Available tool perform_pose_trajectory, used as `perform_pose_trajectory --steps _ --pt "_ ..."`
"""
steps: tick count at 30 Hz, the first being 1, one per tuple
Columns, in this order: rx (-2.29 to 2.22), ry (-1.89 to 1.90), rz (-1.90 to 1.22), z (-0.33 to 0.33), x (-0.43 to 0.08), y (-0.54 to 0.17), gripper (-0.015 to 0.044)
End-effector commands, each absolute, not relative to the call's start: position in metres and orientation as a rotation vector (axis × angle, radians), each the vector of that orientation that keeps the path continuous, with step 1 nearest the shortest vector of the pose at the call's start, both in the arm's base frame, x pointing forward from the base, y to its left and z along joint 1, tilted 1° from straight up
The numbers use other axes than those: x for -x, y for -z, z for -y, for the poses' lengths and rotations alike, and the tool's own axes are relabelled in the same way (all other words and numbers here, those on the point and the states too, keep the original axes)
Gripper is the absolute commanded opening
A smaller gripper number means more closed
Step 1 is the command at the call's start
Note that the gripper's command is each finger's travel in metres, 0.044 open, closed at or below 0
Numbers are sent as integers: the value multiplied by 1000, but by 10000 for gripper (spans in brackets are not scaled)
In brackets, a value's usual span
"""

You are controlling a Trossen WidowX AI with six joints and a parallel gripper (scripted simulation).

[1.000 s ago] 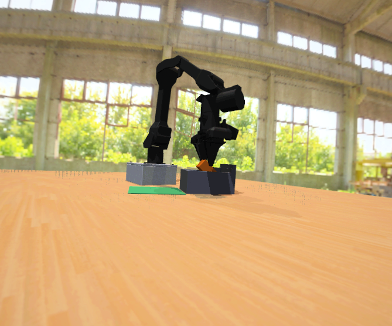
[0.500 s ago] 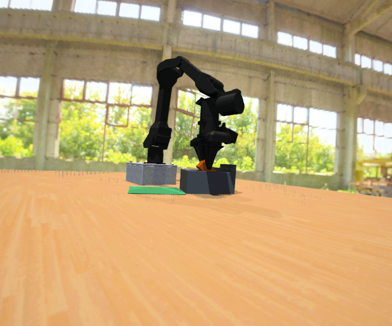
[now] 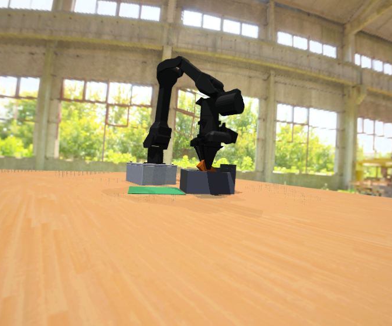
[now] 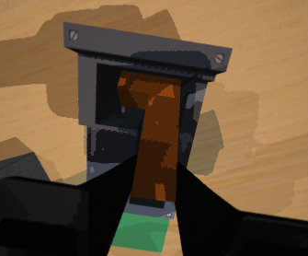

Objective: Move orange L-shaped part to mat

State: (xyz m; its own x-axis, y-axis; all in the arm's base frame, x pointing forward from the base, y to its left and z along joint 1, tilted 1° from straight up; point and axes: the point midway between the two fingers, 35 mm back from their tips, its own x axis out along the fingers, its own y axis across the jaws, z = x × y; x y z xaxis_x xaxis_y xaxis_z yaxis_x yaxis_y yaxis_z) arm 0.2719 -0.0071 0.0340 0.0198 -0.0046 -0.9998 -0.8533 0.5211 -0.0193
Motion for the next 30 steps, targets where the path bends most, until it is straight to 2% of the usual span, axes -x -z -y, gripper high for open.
perform_pose_trajectory --steps 1,30 --pt "807 -783 -1404 7 -272 -35 0" --pt "809 -788 -1412 7 -270 -78 0"
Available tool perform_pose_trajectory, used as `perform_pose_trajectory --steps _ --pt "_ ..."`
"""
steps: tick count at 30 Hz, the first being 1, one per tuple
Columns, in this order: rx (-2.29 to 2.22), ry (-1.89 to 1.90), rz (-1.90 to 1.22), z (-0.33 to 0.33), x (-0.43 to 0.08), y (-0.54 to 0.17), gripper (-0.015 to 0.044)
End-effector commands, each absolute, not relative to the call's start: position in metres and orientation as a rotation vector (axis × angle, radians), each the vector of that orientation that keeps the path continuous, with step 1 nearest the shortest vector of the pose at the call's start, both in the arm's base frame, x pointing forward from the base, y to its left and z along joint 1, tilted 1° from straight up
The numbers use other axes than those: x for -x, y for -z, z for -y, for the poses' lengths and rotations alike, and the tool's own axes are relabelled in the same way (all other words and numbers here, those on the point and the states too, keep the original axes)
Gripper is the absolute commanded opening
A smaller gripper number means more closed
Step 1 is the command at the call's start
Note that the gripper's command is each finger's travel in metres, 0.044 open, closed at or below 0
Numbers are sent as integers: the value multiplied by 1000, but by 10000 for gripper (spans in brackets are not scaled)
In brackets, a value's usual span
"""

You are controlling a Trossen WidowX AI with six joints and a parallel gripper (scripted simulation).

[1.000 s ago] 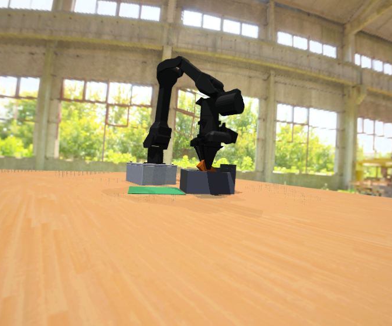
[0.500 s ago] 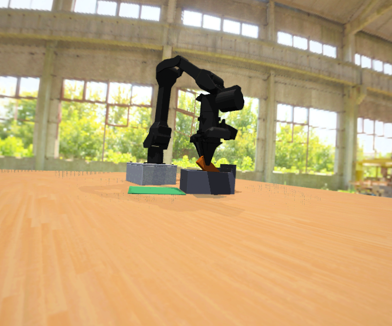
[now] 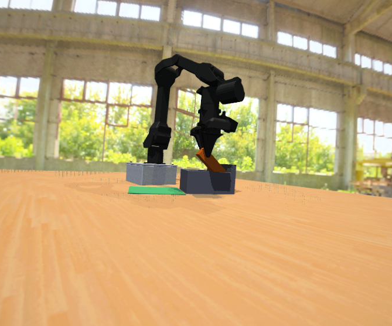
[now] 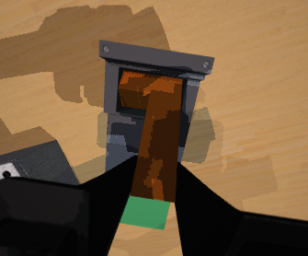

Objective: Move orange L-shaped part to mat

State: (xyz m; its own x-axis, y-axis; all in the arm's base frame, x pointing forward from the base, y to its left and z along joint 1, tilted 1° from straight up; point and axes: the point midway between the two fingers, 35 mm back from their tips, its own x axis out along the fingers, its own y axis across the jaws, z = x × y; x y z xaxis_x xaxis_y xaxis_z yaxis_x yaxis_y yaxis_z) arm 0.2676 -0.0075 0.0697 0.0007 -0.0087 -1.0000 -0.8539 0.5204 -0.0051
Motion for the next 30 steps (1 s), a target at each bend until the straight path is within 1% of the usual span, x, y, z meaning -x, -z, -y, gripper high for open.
perform_pose_trajectory --steps 1,30 --pt "809 -788 -1412 7 -270 -80 0" --pt "809 -788 -1412 7 -269 -118 0"
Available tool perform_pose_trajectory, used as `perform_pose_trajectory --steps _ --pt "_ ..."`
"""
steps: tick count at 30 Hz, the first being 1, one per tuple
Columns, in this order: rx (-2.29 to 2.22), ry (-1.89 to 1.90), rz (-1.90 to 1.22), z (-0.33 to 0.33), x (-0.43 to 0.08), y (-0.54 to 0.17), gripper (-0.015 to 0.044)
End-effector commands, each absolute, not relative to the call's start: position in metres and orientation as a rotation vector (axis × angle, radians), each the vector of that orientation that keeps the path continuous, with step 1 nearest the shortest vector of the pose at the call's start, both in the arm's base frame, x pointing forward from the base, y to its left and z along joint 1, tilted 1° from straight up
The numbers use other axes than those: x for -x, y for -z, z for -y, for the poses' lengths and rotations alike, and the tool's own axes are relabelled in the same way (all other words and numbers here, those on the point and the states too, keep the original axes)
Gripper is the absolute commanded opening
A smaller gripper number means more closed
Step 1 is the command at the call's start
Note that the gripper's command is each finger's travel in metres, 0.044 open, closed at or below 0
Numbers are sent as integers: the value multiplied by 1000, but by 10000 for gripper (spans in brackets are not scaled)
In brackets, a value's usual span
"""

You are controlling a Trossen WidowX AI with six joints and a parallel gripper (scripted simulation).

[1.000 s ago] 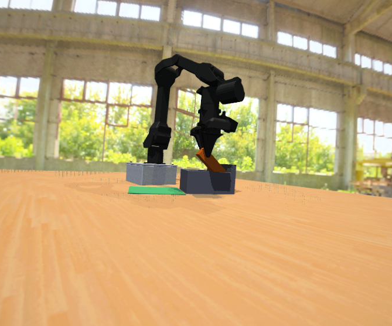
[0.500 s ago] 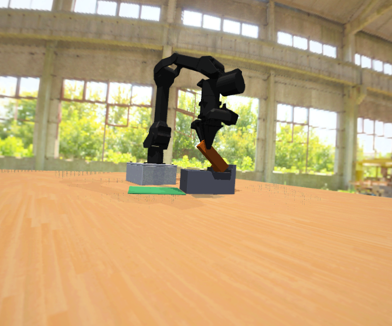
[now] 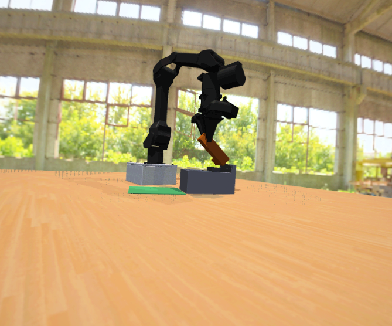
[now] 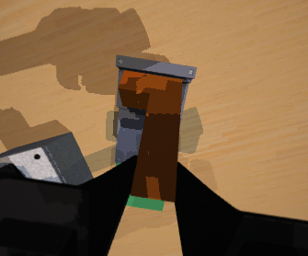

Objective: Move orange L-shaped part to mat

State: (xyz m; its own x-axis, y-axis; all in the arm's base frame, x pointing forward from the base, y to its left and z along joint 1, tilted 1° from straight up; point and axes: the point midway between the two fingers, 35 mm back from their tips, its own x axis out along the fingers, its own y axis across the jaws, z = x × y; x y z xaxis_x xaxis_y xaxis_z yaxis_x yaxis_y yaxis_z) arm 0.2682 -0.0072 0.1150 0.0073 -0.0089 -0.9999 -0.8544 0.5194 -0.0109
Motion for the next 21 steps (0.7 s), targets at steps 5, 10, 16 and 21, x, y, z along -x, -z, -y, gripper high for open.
perform_pose_trajectory --steps 5,10,16,21 --pt "809 -788 -1412 9 -268 -120 0" --pt "810 -788 -1413 22 -259 -118 0" --pt "811 -787 -1415 44 -245 -117 0" --pt "812 -787 -1417 61 -234 -116 0"
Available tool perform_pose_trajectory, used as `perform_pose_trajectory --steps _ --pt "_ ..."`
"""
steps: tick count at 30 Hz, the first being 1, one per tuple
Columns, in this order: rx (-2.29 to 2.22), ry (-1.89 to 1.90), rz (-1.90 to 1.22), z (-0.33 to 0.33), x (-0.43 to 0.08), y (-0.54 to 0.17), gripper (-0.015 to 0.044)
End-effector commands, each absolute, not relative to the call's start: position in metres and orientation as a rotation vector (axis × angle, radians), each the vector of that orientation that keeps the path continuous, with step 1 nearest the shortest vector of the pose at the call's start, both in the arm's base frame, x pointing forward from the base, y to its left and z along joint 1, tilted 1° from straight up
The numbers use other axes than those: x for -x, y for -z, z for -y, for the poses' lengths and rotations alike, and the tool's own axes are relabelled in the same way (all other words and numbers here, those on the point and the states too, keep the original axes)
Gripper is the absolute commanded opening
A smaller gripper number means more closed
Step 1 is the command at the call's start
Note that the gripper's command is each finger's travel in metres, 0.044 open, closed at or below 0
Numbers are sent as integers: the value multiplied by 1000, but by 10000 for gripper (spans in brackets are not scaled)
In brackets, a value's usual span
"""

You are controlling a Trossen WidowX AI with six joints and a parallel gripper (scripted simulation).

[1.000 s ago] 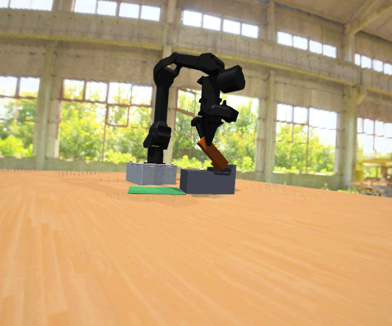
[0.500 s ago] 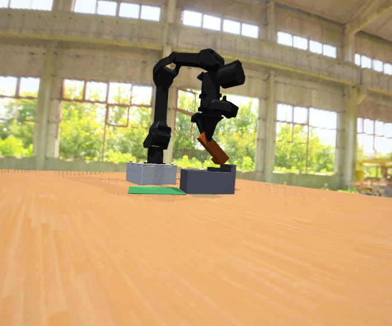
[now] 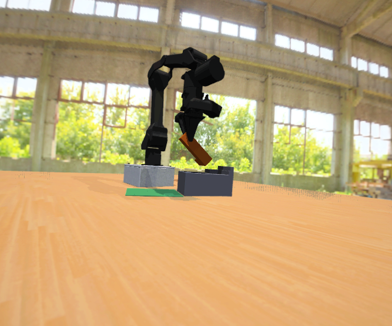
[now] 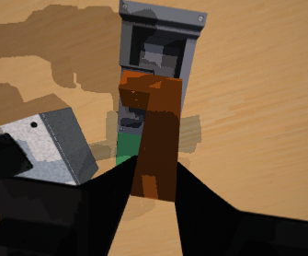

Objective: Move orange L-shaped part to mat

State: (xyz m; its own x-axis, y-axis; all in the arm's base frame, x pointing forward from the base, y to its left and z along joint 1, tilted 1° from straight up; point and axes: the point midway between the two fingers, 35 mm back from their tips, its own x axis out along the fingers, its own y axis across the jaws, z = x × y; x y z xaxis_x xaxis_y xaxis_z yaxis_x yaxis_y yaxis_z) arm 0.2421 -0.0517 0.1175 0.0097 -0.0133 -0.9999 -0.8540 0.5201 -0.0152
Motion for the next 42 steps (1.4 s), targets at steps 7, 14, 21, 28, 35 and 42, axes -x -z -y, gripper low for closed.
perform_pose_trajectory --steps 7,14,21,28,35,42 --pt "813 -786 -1419 84 -218 -116 0" --pt "814 -785 -1421 107 -202 -117 0" --pt "815 -785 -1424 129 -184 -117 0" --pt "815 -784 -1425 141 -171 -117 0" --pt "815 -784 -1425 142 -171 -112 0" --pt "815 -784 -1425 142 -171 -101 0"
